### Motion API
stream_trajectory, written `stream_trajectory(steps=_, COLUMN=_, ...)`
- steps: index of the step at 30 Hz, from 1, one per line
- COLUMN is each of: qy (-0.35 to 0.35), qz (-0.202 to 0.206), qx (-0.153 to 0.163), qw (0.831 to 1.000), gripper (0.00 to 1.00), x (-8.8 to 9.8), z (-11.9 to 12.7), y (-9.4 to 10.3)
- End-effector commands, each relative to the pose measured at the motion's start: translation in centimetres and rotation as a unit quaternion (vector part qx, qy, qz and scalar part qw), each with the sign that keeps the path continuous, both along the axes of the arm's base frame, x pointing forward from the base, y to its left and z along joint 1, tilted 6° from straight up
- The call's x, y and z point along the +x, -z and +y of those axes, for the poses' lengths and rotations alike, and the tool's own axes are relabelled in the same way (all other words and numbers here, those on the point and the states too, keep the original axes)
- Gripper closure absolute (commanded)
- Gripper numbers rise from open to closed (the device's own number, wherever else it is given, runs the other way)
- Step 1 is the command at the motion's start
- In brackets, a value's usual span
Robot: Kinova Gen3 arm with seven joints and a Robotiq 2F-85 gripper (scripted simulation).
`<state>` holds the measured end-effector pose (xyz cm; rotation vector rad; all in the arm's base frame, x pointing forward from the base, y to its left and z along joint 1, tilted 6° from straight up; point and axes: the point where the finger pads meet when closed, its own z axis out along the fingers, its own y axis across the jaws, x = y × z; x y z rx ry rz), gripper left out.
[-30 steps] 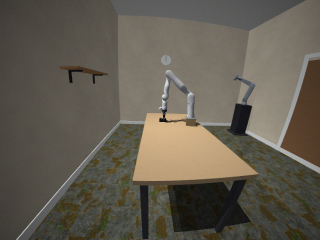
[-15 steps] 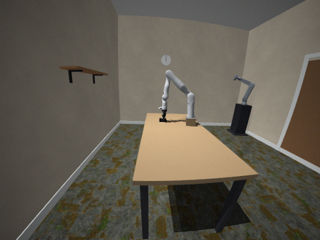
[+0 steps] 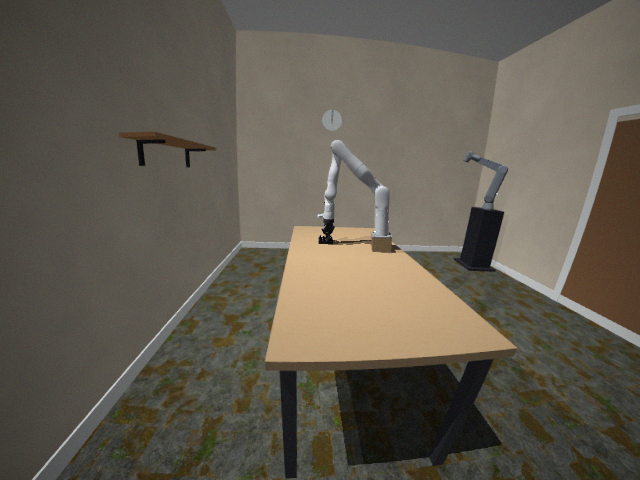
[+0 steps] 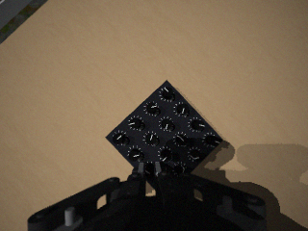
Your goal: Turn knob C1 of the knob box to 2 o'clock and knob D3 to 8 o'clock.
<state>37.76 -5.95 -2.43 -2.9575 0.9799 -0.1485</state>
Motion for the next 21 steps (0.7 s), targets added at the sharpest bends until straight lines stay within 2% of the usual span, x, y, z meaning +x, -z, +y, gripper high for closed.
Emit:
stream_trajectory(steps=1, qy=0.025, qz=0.000, qx=0.001, qw=1.000, gripper=0.92, x=0.00, z=0.07, y=0.01)
stream_trajectory(steps=10, qy=0.119, qz=-0.001, qx=0.011, qw=0.993, gripper=0.92, x=0.00, z=0.07, y=0.01)
stream_trajectory(steps=21, qy=0.253, qz=-0.002, qx=0.024, qw=0.967, gripper=0.92, x=0.00, z=0.07, y=0.01)
